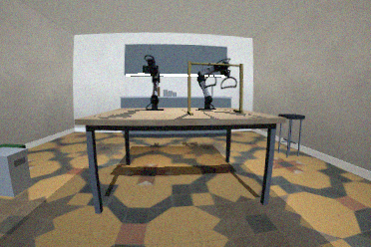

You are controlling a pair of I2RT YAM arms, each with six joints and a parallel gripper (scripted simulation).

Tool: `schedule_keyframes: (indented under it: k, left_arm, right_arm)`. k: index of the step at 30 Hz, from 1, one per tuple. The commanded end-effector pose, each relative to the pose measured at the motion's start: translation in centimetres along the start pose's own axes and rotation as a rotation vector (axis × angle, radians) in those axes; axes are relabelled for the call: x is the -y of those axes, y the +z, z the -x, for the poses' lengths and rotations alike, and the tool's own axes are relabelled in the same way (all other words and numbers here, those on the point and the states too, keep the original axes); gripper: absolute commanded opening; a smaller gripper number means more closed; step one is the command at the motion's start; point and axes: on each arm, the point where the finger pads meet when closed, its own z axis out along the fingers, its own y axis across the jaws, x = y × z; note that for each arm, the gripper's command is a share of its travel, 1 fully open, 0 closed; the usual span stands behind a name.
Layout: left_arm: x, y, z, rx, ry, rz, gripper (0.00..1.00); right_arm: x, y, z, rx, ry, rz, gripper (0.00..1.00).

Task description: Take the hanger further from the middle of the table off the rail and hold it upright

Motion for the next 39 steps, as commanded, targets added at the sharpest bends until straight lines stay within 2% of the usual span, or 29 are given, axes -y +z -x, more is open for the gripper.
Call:
schedule_keyframes:
  k: [1, 4, 5, 11, 20, 39]
  left_arm:
    - [0.7, -1.3, 0.1, 0.043, 0.046, -0.002, 0.01]
    - [0.8, -1.4, 0.1, 0.037, 0.038, -0.001, 0.01]
    - [1.0, -2.3, 1.4, 0.066, 0.069, 0.007, 0.01]
    - [0.8, -2.0, 1.6, 0.037, 0.041, -0.006, 0.01]
    - [0.9, -2.9, 3.7, 0.036, 0.040, -0.007, 0.01]
    - [1.0, -2.8, 3.5, 0.037, 0.038, -0.002, 0.01]
  right_arm:
    - [0.0, -0.2, 0.7, 0.019, -0.002, -0.002, 1.00]
    - [0.0, -0.2, 0.7, 0.019, -0.002, -0.002, 1.00]
    - [0.0, -0.2, 0.7, 0.019, -0.002, -0.002, 1.00]
    - [0.0, -0.2, 0.7, 0.019, -0.002, -0.002, 1.00]
    - [0.0, -0.2, 0.7, 0.019, -0.002, -0.002, 1.00]
    - [0.0, -0.2, 0.7, 0.019, -0.002, -0.002, 1.00]
